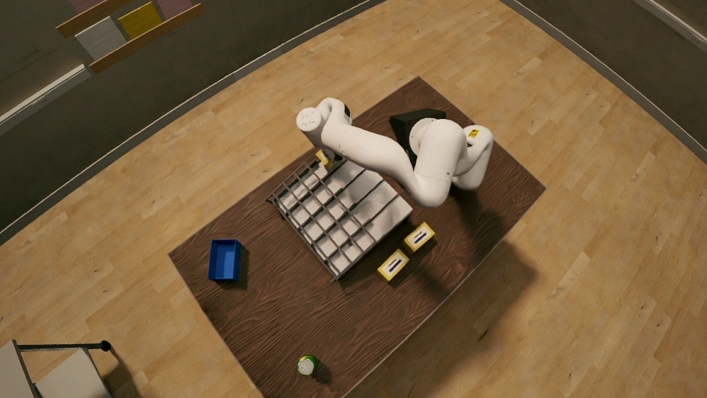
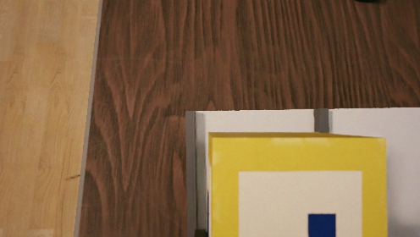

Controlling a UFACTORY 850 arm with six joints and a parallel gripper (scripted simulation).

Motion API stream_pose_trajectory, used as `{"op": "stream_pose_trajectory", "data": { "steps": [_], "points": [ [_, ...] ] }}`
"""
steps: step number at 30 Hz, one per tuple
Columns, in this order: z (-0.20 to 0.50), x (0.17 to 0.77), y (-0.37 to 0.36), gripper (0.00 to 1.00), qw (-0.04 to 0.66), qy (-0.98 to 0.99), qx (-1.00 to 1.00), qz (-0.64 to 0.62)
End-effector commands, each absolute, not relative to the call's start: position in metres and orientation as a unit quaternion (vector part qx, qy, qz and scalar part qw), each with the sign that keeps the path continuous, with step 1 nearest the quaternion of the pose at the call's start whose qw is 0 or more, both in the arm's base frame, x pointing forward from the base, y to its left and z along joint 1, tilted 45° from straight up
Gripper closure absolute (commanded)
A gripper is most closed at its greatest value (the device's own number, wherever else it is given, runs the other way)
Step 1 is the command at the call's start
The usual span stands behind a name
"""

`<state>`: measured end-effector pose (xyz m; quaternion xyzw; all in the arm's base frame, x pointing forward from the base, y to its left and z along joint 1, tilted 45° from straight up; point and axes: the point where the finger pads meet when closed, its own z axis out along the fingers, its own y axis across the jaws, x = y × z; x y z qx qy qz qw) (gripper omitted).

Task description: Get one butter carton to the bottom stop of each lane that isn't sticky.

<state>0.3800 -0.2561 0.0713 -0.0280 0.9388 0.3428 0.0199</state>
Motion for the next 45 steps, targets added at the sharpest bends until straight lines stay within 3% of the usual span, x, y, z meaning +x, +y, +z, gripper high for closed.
{"op": "stream_pose_trajectory", "data": {
  "steps": [1, 45],
  "points": [
    [0.0717, 0.3803, -0.2569, 1.00, 0.020, 0.939, -0.028, 0.342],
    [0.0660, 0.3808, -0.2530, 1.00, 0.020, 0.939, -0.028, 0.342]
  ]
}}
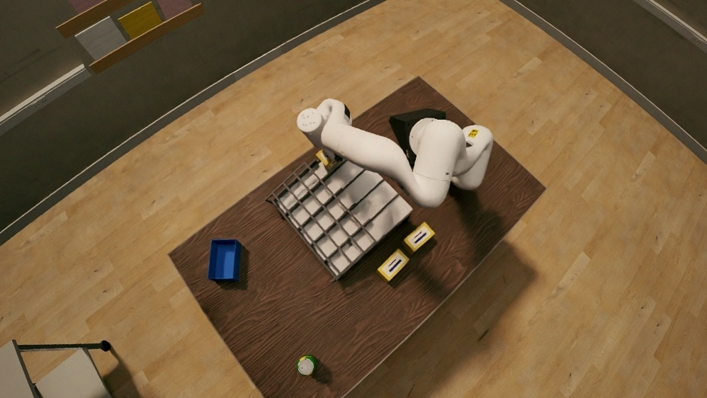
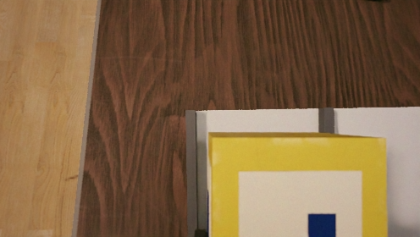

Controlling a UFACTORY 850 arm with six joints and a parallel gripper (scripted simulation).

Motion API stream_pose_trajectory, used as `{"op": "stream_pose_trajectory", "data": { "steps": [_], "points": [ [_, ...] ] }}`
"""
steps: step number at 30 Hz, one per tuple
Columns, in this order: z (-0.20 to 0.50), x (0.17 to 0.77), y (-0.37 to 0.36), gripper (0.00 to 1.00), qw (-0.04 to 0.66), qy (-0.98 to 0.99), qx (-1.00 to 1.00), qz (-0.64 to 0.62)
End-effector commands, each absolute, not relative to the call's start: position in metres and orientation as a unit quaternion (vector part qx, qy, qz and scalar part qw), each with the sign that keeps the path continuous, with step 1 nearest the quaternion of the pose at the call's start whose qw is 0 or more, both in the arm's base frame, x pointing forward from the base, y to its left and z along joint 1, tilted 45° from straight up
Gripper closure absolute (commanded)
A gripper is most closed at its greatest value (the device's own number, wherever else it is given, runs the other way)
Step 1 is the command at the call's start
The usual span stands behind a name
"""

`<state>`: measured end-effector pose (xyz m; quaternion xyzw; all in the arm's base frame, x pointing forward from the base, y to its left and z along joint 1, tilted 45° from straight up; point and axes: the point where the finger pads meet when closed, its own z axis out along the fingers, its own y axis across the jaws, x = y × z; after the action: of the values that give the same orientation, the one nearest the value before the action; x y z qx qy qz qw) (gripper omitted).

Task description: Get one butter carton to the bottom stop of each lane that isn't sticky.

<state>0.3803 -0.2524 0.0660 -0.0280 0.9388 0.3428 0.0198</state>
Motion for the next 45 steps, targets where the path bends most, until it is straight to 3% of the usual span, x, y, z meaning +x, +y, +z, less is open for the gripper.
{"op": "stream_pose_trajectory", "data": {
  "steps": [1, 45],
  "points": [
    [0.0660, 0.3808, -0.2530, 1.00, 0.020, 0.939, -0.028, 0.342],
    [0.0624, 0.3801, -0.2497, 1.00, 0.020, 0.939, -0.028, 0.342]
  ]
}}
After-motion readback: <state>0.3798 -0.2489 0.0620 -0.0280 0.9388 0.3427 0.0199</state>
